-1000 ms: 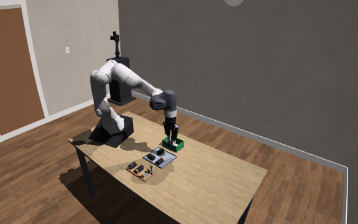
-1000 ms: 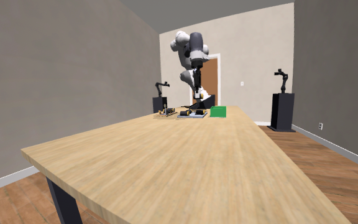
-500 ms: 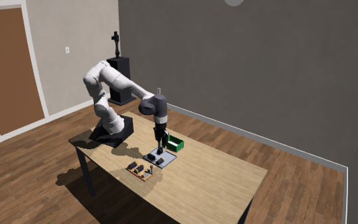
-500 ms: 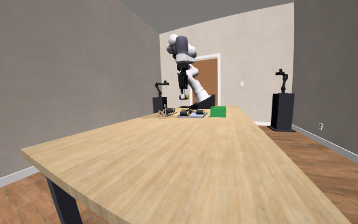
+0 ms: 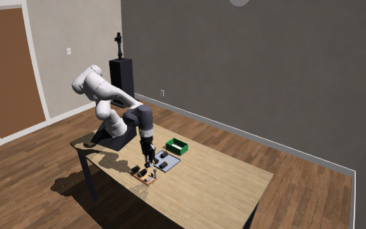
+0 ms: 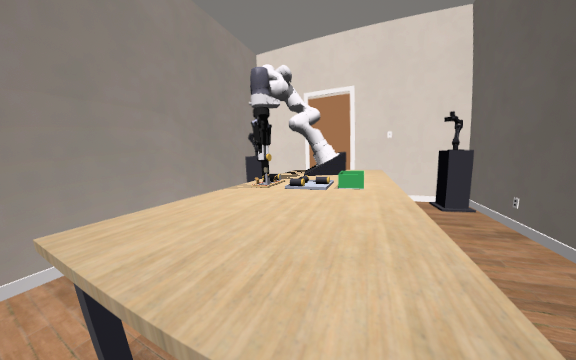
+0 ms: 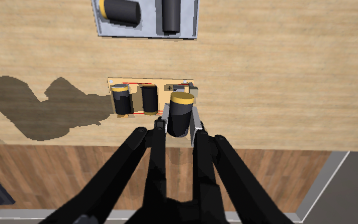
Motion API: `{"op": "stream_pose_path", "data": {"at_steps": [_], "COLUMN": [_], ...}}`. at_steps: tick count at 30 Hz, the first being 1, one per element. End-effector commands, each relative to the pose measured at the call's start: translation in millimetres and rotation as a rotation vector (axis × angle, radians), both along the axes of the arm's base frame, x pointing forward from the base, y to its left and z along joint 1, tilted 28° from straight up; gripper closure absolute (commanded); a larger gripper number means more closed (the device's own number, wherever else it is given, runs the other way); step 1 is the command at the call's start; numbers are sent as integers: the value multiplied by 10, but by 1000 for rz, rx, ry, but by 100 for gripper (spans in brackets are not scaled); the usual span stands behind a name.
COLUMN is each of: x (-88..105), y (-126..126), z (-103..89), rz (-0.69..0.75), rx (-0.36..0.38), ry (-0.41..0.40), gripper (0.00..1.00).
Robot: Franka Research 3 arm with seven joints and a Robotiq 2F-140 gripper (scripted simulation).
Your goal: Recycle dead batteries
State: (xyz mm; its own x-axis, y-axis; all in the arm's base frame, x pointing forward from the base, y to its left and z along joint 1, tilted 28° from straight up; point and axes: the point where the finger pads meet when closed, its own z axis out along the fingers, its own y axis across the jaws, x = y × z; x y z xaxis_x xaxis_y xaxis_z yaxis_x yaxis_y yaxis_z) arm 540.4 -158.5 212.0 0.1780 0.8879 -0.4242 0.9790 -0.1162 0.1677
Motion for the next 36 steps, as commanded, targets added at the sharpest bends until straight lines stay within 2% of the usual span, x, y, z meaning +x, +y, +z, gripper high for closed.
{"op": "stream_pose_path", "data": {"at_steps": [1,28,31,35,36], "x": [-30,-30,-19,12,12], "y": [-129,-138,-193,-342,-342], "z": [67,67,-41,-331,-331], "rz": [80,128,128,128,128], "rx": [-20,-25,-25,-25,-25], "ry": [47,71,71,71,71], "gripper": [84,84,84,84,84]}}
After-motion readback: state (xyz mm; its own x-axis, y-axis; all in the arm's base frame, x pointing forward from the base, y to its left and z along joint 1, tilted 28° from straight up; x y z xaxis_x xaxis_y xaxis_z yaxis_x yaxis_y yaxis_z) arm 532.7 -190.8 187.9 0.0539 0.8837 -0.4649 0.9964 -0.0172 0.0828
